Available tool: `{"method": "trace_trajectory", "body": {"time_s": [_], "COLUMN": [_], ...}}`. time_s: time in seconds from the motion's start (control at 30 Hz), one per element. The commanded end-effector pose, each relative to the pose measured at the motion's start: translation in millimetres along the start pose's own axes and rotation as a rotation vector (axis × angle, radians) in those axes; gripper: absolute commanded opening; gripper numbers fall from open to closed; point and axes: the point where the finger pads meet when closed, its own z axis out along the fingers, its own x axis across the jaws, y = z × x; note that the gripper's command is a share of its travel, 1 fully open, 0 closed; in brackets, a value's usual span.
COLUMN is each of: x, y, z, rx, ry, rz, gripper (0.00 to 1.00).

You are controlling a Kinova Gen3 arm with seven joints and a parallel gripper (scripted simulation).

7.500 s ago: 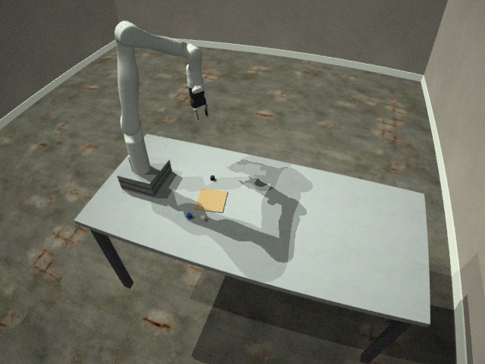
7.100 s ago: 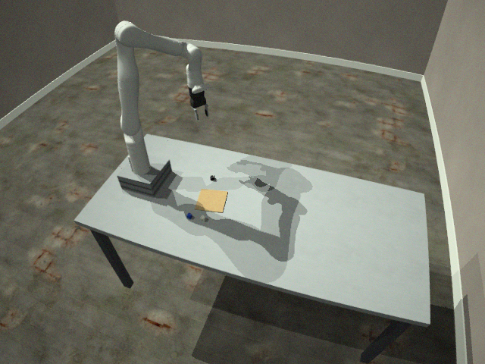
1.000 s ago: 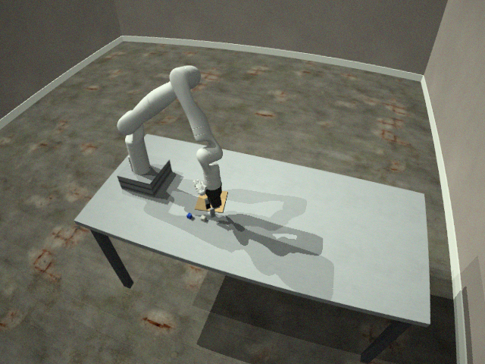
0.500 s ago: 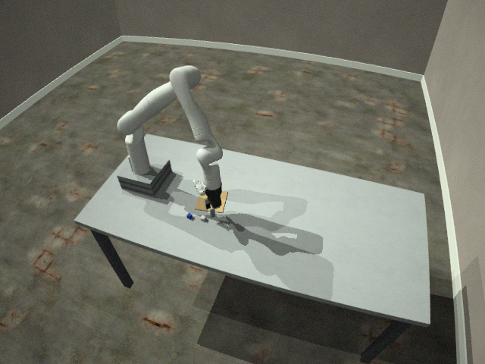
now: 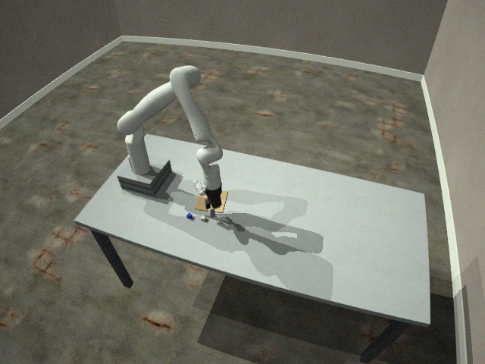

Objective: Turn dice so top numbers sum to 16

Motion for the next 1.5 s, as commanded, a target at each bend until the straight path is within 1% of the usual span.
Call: {"method": "trace_trajectory", "body": {"time_s": [0.0,0.17,0.33,0.4,0.43,0.63,0.9,0.97,1.23,1.47], "x": [0,7,24,24,28,63,119,119,173,209], "y": [1,5,15,15,18,39,74,74,107,129], "z": [-0.8,-0.8,-0.8,-0.8,-0.8,-0.7,-0.7,-0.7,-0.7,-0.6], "rx": [-0.001,-0.001,-0.001,-0.001,-0.001,-0.001,-0.001,-0.001,-0.001,-0.001], "ry": [-0.001,-0.001,-0.001,-0.001,-0.001,-0.001,-0.001,-0.001,-0.001,-0.001], "rz": [0.0,0.0,0.0,0.0,0.0,0.0,0.0,0.0,0.0,0.0], "gripper": [1.0,1.0,1.0,1.0,1.0,1.0,1.0,1.0,1.0,1.0]}}
